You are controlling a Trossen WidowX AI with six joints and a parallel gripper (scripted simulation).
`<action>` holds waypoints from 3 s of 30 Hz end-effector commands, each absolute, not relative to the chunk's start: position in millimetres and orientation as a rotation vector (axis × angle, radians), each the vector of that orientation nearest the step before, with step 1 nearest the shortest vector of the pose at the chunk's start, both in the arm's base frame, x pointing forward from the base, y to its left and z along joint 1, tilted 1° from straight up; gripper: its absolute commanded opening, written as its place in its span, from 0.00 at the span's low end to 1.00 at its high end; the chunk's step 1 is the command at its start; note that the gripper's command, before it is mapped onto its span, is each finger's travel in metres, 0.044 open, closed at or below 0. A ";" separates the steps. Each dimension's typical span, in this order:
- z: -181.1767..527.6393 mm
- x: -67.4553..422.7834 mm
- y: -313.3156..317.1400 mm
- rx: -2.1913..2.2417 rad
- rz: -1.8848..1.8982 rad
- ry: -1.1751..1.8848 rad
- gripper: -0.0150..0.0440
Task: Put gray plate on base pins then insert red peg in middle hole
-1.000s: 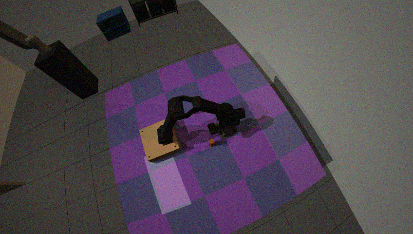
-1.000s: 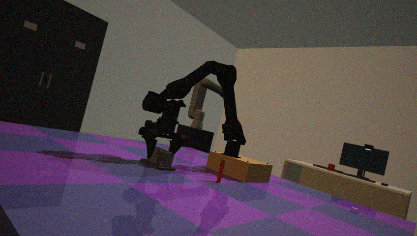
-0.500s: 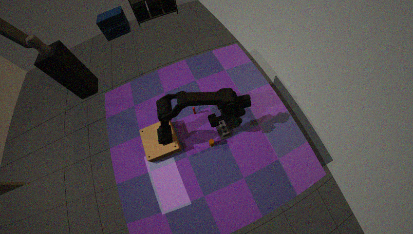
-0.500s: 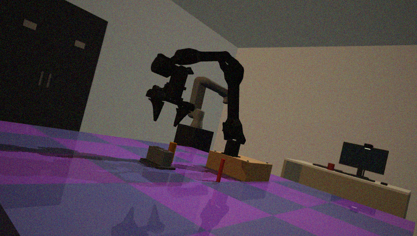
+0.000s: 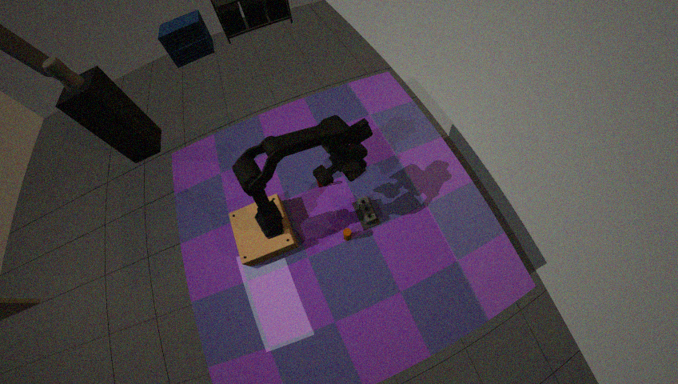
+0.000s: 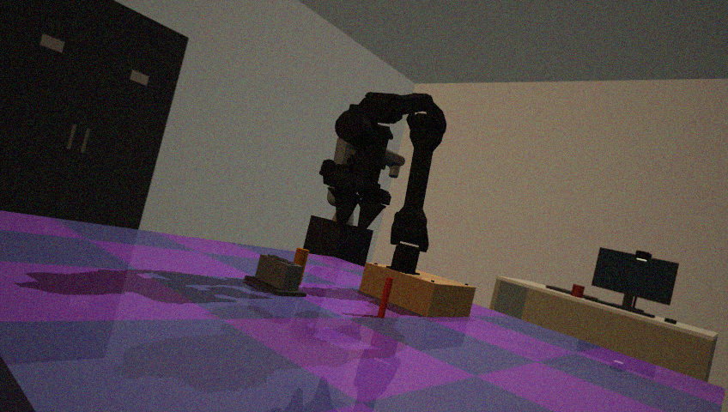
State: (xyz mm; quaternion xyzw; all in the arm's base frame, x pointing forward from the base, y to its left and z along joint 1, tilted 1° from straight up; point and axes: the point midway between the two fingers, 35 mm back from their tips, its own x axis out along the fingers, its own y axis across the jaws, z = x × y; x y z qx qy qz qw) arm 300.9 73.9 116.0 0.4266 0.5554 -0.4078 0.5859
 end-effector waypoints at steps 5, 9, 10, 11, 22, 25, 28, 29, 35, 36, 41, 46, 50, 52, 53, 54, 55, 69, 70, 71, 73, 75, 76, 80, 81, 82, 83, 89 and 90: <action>107.2 222.0 140.0 0.795 -0.773 1.401 1.00; 105.0 220.2 141.0 0.790 -0.768 1.403 1.00; 99.5 220.7 140.7 0.790 -0.768 1.403 1.00; 90.2 221.3 139.9 0.790 -0.768 1.403 1.00; 58.8 223.2 135.7 0.790 -0.769 1.403 1.00; 56.4 223.5 135.8 0.790 -0.769 1.403 1.00; 51.5 224.0 136.0 0.790 -0.769 1.402 1.00; 49.9 224.1 136.1 0.790 -0.769 1.402 1.00; 40.1 224.8 136.4 0.790 -0.769 1.402 1.00; 38.4 224.8 136.4 0.790 -0.769 1.402 1.00; 30.1 225.1 136.4 0.790 -0.769 1.403 1.00; 21.9 225.0 136.3 0.790 -0.769 1.403 1.00; 15.4 224.9 136.1 0.790 -0.769 1.403 1.00; 12.2 224.7 135.9 0.790 -0.769 1.403 1.00; 10.5 224.6 135.9 0.790 -0.769 1.403 1.00; 8.9 224.5 135.8 0.790 -0.769 1.403 1.00; 7.3 224.4 135.7 0.790 -0.769 1.403 1.00; 3.4 224.1 135.4 0.790 -0.769 1.403 0.56; 3.4 224.1 135.4 0.790 -0.769 1.403 0.51; 3.4 224.1 135.4 0.790 -0.769 1.403 0.47; 3.4 224.1 135.4 0.790 -0.769 1.403 0.38; 3.4 224.1 135.4 0.790 -0.769 1.403 0.29; 3.4 224.1 135.4 0.790 -0.769 1.403 0.25; 3.4 224.1 135.4 0.790 -0.769 1.403 0.25; 3.4 224.1 135.4 0.790 -0.769 1.403 0.25; 3.4 224.1 135.4 0.790 -0.769 1.403 0.25; 3.4 224.1 135.4 0.790 -0.769 1.403 0.25; 3.4 224.1 135.4 0.790 -0.769 1.403 0.25; 3.4 224.1 135.4 0.790 -0.769 1.403 0.25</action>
